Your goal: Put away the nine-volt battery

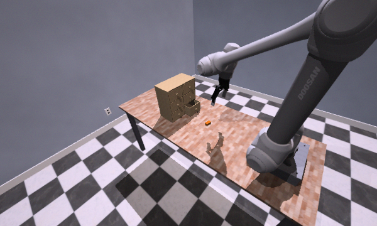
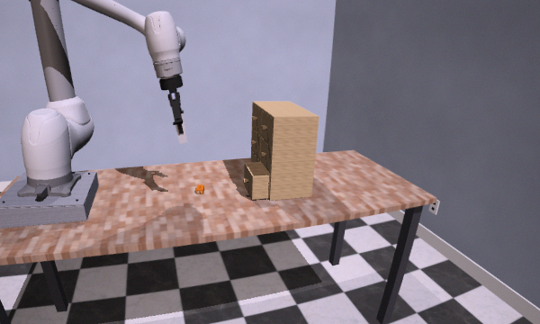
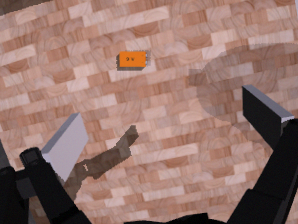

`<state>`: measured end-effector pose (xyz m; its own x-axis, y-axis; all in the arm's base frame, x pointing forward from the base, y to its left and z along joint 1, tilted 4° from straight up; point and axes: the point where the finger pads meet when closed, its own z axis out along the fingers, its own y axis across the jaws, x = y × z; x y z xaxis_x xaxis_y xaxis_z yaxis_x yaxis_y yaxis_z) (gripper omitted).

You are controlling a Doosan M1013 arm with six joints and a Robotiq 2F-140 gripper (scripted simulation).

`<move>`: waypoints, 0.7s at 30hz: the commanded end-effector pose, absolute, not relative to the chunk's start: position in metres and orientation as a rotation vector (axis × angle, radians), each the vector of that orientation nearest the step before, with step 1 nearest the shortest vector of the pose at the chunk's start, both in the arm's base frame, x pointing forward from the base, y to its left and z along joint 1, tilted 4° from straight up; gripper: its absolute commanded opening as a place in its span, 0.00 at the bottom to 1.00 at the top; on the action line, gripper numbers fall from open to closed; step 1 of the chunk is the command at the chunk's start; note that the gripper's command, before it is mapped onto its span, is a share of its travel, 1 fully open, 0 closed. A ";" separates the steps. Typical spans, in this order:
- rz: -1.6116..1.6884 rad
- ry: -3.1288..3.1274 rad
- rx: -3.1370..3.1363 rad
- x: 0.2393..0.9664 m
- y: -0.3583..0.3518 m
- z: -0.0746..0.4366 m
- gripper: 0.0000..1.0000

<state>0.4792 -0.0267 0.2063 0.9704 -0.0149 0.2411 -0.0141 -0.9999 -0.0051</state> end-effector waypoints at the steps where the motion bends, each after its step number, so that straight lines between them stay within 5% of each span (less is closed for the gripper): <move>1: -0.629 0.021 -3.073 0.493 -0.027 0.194 1.00; 6: -0.969 0.021 -2.984 0.513 -0.026 0.177 1.00; 21: -1.247 0.018 -2.875 0.530 -0.025 0.163 1.00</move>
